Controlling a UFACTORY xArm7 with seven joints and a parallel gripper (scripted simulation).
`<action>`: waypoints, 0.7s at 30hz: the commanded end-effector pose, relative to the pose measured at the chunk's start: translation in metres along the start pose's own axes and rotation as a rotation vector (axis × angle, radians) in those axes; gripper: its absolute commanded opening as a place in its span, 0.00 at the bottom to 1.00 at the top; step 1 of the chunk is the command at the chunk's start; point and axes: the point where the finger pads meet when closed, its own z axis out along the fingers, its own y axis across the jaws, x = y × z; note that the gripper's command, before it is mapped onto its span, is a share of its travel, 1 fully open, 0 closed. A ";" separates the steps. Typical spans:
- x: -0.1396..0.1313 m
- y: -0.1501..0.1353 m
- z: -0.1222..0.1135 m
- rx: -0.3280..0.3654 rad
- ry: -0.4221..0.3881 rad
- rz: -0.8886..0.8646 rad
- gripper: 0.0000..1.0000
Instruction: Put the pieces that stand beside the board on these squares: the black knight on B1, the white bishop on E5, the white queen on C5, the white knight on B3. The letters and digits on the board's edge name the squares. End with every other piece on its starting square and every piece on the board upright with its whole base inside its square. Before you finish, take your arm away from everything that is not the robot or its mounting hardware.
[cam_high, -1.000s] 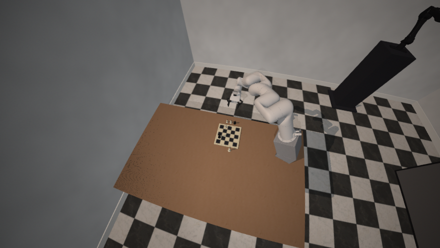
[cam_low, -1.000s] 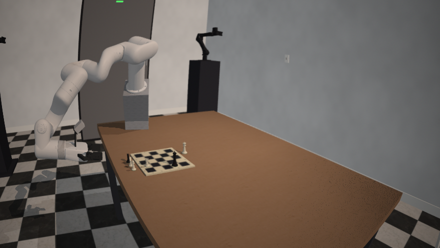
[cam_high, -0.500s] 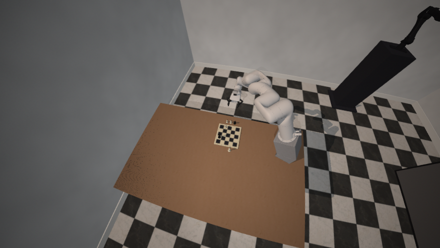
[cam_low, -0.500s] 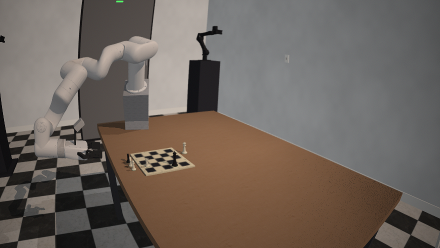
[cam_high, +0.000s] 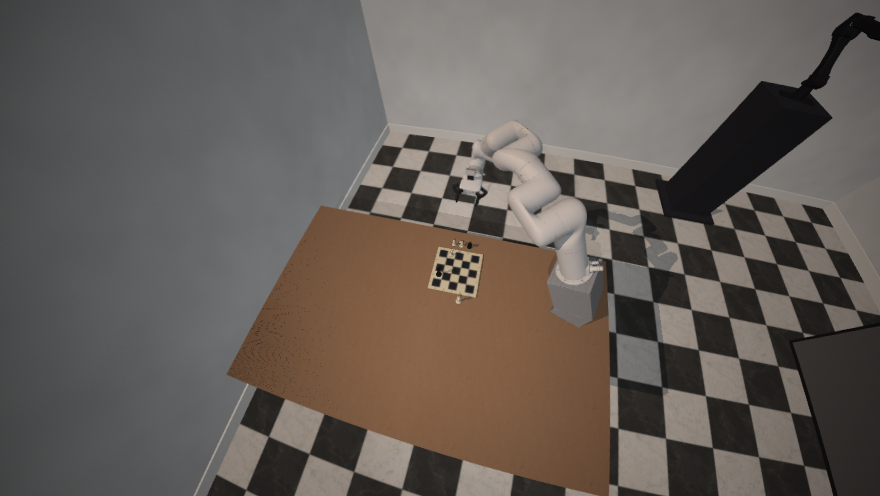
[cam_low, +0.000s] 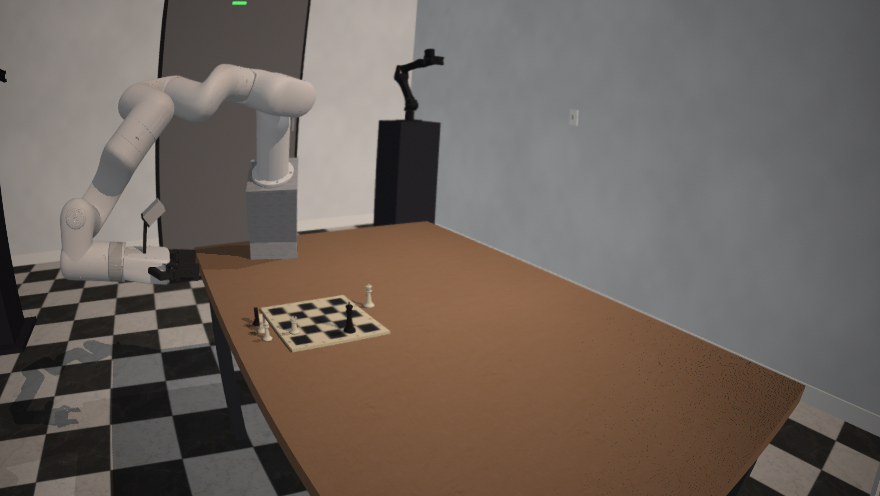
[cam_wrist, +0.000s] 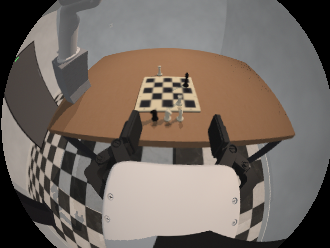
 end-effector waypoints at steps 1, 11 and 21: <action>0.010 0.000 -0.002 -0.007 -0.011 0.000 1.00; 0.001 0.005 0.004 0.001 -0.043 -0.012 1.00; -0.024 0.021 0.036 0.045 -0.224 -0.073 1.00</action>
